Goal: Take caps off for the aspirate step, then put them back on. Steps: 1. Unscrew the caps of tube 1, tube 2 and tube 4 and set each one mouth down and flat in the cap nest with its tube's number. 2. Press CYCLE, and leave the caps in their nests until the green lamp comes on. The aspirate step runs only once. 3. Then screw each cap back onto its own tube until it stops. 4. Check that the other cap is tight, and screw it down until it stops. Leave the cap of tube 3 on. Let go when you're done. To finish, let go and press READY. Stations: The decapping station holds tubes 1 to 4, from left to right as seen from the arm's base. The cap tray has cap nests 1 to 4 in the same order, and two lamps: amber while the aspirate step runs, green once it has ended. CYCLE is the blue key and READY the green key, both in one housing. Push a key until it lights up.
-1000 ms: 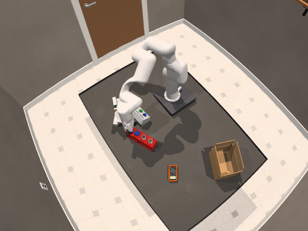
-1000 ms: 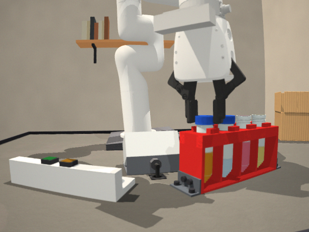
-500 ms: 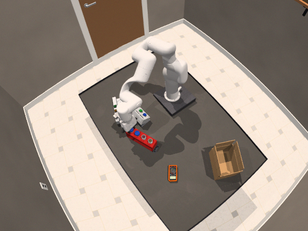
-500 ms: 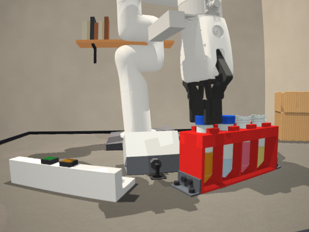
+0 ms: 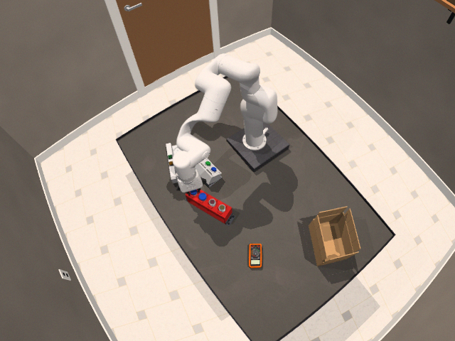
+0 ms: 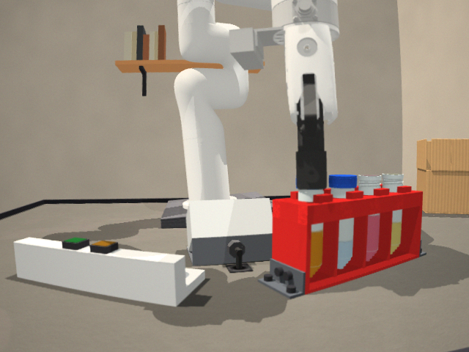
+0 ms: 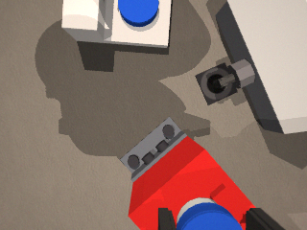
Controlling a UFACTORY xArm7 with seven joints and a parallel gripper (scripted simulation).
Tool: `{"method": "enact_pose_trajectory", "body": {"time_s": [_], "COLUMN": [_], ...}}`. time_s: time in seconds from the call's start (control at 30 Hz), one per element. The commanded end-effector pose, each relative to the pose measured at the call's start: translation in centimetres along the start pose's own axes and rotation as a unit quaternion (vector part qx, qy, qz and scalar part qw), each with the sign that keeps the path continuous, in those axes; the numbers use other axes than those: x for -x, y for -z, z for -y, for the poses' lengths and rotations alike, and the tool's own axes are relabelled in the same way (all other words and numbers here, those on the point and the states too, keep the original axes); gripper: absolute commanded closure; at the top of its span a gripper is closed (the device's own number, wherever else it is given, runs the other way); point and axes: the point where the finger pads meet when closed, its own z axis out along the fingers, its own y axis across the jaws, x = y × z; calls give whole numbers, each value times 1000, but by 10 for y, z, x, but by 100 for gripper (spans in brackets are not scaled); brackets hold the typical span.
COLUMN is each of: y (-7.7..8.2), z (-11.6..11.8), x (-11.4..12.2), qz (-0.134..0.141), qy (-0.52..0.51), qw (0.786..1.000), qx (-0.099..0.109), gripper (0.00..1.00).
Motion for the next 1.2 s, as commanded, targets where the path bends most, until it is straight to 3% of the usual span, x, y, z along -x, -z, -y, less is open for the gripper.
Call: {"method": "enact_pose_trajectory", "body": {"time_s": [0.0,0.07,0.1,0.57,0.8,0.87,1.17], "y": [2,2,2,2,2,2,2], "z": [1,1,1,1,1,1,1], "x": [1,1,1,1,1,1,1], "qz": [-10,-10,-10,-10,-11,-11,-13], "qy": [-31,-31,-31,-31,144,144,348], "qw": [999,999,999,999,989,989,937], "qx": [-9,-9,-9,-9,-7,-7,-5], "gripper": [54,54,100,100,100,100,100]}}
